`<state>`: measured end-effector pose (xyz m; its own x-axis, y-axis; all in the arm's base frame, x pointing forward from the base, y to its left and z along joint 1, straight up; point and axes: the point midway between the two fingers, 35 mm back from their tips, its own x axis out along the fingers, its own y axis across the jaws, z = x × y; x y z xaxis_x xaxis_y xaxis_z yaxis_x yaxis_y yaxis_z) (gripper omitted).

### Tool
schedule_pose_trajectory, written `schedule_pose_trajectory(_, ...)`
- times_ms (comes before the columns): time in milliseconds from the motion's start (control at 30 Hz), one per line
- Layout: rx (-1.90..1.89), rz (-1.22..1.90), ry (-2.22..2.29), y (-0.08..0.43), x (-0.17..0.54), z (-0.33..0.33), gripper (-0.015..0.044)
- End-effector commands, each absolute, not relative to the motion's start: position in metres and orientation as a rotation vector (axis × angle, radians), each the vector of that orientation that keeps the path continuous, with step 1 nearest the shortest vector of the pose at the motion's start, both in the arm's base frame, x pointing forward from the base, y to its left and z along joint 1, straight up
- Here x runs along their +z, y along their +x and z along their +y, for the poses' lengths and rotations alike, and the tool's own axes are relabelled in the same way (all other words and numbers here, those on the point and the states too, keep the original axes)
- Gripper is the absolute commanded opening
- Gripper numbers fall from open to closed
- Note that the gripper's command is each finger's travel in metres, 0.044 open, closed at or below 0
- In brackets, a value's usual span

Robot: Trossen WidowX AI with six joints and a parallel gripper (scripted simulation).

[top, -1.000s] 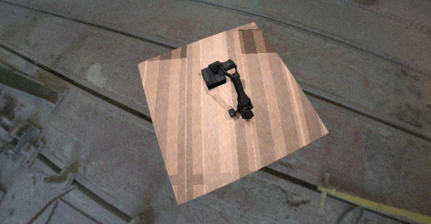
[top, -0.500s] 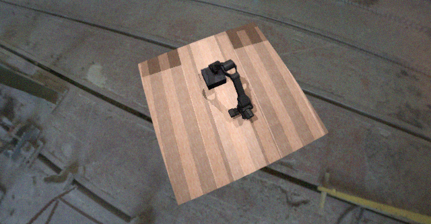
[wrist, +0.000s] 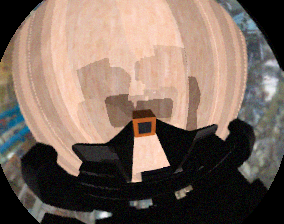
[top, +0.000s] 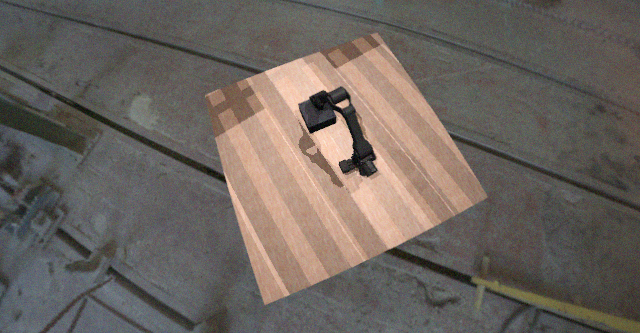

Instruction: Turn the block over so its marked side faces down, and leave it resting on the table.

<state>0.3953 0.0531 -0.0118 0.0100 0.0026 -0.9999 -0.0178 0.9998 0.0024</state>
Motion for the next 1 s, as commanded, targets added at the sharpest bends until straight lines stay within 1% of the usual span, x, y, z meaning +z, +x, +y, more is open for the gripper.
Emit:
schedule_pose_trajectory(0,0.013,1.54,-0.011,0.399,0.002,0.053,0.0)
schedule_pose_trajectory(133,0.013,1.519,-0.012,0.4,0.0,0.053,0.0)
schedule_pose_trajectory(967,0.015,1.158,-0.012,0.401,-0.011,0.054,0.0)
